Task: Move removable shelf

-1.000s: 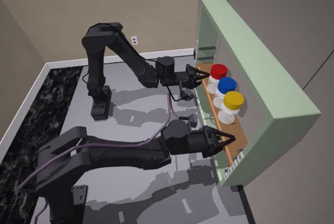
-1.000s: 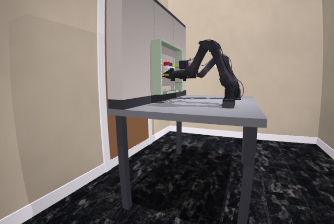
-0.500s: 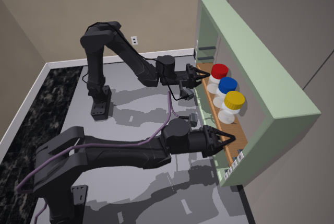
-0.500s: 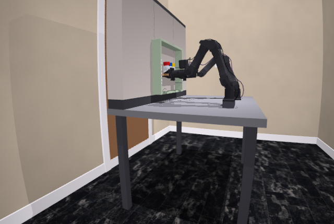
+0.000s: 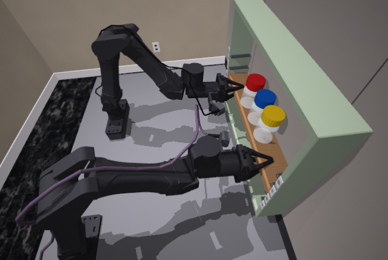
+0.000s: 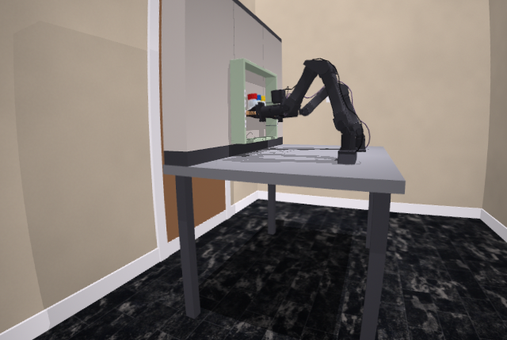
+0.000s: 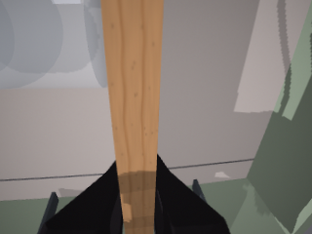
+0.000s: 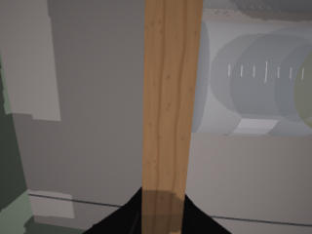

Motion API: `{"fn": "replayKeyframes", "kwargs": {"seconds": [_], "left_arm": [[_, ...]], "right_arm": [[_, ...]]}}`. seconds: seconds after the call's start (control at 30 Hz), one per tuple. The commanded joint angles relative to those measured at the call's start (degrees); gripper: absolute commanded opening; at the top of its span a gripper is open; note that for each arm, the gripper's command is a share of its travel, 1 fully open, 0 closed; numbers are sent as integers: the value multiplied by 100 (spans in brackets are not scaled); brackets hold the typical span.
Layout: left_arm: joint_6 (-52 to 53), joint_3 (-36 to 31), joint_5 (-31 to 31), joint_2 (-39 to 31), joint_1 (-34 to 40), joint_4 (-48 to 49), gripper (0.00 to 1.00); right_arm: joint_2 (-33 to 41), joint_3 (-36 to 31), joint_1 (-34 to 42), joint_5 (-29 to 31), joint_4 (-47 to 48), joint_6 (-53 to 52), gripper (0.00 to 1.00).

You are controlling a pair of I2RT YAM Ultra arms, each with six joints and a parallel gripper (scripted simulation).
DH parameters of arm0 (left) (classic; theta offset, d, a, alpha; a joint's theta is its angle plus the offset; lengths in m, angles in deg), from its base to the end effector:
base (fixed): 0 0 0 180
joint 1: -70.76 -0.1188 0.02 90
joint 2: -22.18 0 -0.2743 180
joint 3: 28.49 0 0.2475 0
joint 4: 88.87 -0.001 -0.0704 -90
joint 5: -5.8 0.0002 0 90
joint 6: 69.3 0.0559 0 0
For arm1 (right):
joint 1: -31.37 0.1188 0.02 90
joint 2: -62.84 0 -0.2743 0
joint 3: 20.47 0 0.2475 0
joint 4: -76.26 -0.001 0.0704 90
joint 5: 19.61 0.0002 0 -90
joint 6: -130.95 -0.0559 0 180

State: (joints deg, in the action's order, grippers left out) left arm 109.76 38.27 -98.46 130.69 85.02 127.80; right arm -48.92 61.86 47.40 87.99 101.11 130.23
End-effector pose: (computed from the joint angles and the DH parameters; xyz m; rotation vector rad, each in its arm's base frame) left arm 0.4066 -0.0881 0.2029 1.2760 1.2702 1.1719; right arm 0.4470 0.1119 0.2419 -1.2599 1.2811 -1.2005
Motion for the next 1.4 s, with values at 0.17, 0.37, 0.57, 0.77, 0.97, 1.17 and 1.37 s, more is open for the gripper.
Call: {"fn": "replayKeyframes", "kwargs": {"seconds": [0.17,0.37,0.57,0.77,0.97,1.17,1.37], "left_arm": [[97,275,37,-310,-35,-73,0],[97,304,36,-362,-34,-155,0],[97,322,35,-393,-34,-204,0],[97,348,34,-439,-33,-276,0],[97,370,33,-477,-33,-337,0],[97,389,31,-510,-32,-390,0],[97,413,30,-550,-32,-454,0]], "right_arm": [[250,317,-40,-22,-104,75,0],[287,356,-40,-21,-179,75,0],[308,379,-40,-19,-225,74,0],[340,414,-39,-18,-292,74,0],[366,443,-39,-17,-348,74,0],[389,469,-38,-16,-398,73,0],[416,501,-37,-14,-458,72,0]]}}
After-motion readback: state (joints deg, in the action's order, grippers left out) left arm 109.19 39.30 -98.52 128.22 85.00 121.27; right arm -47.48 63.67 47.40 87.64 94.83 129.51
